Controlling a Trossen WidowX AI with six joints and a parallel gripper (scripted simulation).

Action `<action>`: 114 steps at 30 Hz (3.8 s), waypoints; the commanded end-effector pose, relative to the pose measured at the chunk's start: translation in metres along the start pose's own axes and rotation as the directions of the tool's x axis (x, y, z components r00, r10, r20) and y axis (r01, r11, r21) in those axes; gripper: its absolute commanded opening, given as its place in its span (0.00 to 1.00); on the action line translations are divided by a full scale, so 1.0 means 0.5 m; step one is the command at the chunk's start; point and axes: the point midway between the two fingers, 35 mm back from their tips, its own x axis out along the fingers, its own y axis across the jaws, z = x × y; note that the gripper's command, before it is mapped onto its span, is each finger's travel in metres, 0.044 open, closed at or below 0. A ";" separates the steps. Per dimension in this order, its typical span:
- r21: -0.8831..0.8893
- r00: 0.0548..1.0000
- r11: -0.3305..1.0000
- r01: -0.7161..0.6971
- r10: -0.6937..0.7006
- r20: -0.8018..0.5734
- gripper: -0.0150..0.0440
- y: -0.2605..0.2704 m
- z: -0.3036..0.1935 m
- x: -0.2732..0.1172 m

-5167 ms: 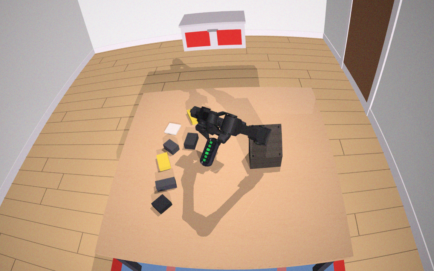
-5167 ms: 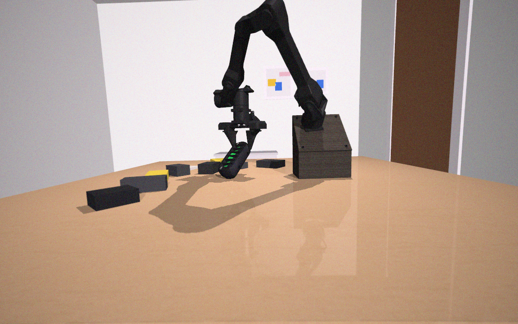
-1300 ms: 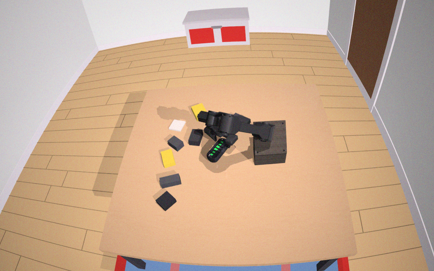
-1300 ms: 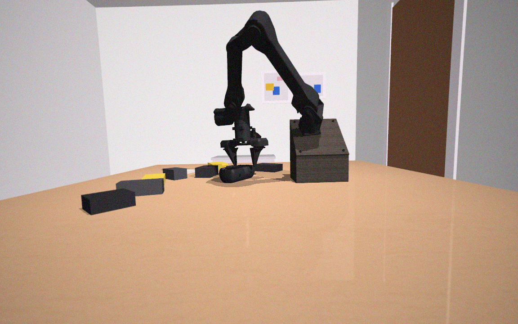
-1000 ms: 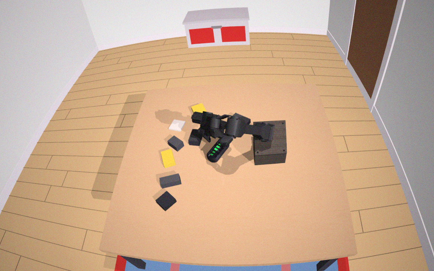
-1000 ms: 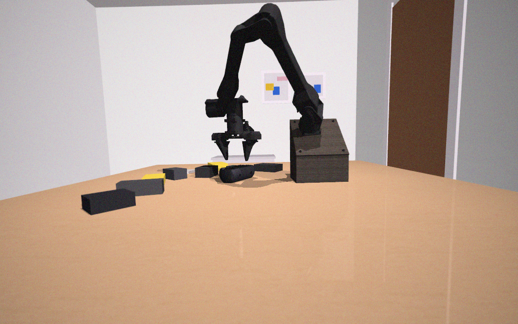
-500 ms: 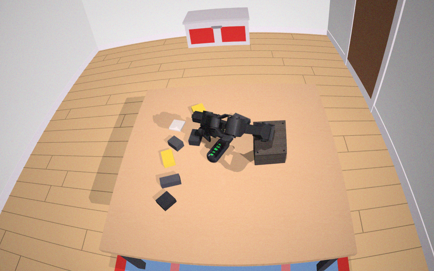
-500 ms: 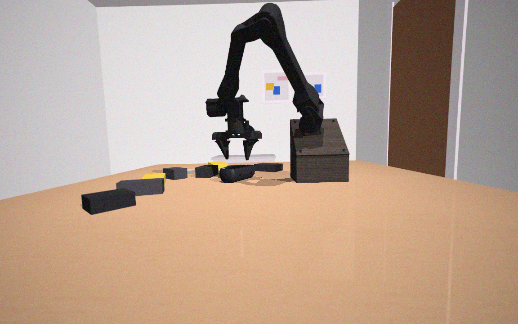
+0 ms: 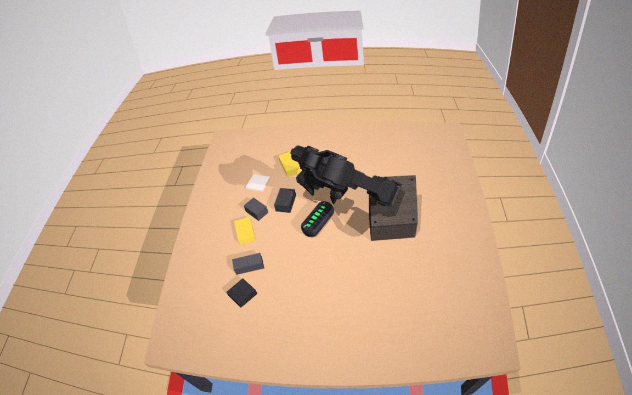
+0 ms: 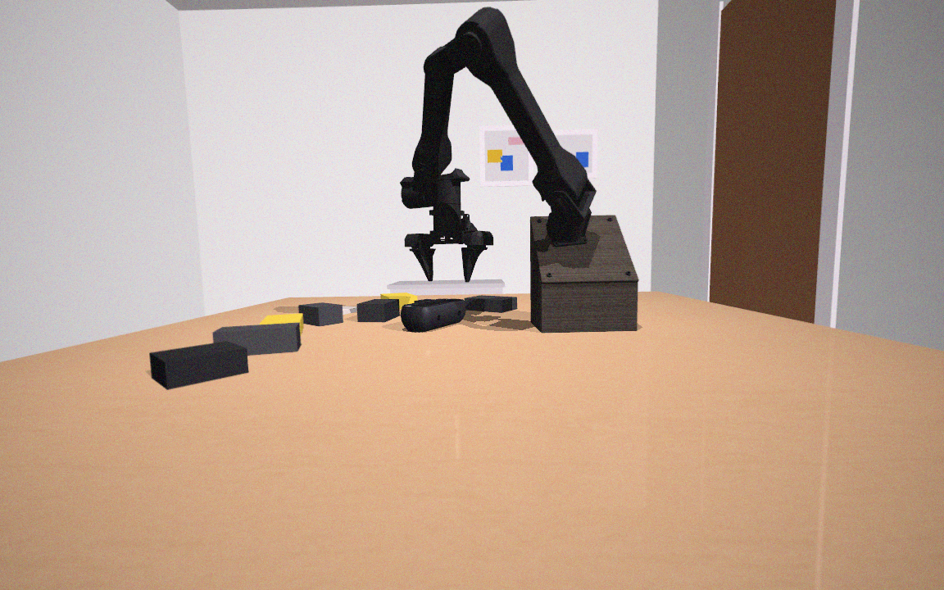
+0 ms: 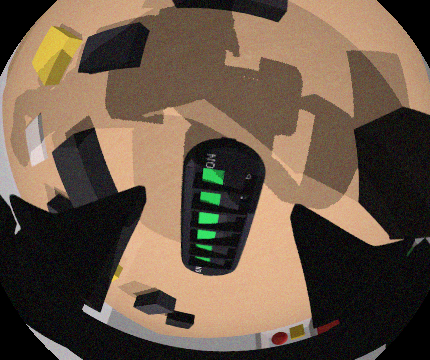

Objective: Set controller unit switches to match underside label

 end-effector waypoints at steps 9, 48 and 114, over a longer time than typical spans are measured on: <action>0.007 1.000 1.000 0.007 -0.007 0.000 1.00 -0.004 0.002 0.040; 0.011 1.000 1.000 0.007 -0.007 -0.002 0.82 -0.007 0.002 0.109; 0.010 1.000 1.000 0.006 -0.006 -0.003 0.25 0.034 -0.017 0.106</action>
